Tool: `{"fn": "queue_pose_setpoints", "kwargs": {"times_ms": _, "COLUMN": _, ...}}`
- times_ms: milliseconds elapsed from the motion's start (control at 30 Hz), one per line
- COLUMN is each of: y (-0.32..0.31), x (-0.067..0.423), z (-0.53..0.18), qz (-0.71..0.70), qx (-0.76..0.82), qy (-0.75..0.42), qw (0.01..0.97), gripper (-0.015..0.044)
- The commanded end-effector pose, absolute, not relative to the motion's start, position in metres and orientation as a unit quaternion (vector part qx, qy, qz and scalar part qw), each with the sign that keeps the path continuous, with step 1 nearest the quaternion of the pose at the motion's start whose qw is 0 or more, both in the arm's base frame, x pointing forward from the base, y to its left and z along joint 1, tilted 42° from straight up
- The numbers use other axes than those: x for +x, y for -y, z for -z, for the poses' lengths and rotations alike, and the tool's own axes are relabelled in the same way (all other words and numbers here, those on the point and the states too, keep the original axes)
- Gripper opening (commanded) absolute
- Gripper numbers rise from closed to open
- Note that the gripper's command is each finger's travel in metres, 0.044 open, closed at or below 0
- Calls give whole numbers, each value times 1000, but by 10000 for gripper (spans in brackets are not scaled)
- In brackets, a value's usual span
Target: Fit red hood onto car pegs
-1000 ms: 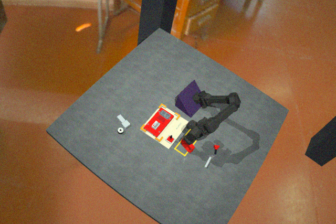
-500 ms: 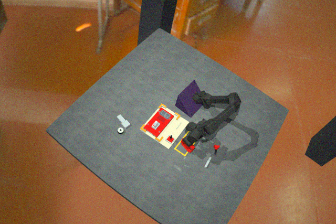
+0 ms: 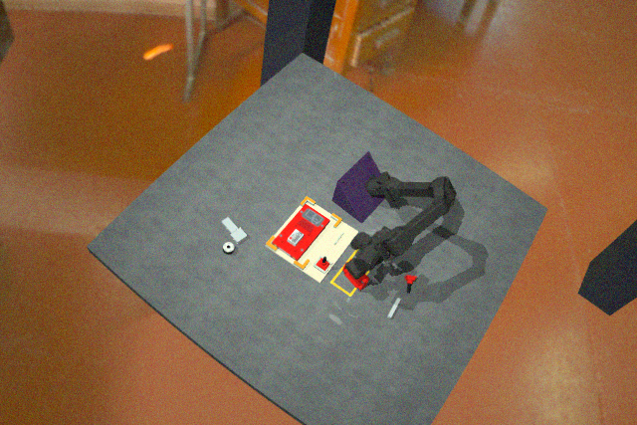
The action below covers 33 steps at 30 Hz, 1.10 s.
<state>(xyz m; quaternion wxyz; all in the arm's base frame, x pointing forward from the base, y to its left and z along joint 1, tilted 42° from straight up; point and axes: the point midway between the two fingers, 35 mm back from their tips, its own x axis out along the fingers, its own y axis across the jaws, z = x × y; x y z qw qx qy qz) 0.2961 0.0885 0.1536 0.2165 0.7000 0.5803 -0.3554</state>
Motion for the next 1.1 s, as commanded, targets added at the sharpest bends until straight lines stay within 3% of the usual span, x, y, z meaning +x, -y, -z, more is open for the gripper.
{"fn": "queue_pose_setpoints", "kwargs": {"times_ms": 0, "y": -88, "x": 300, "z": -153, "qz": 355, "qx": 699, "qy": -582, "qw": 214, "gripper": 0}}
{"fn": "queue_pose_setpoints", "kwargs": {"times_ms": 1067, "y": -84, "x": 319, "z": -152, "qz": 355, "qx": 700, "qy": -582, "qw": 214, "gripper": 0}}
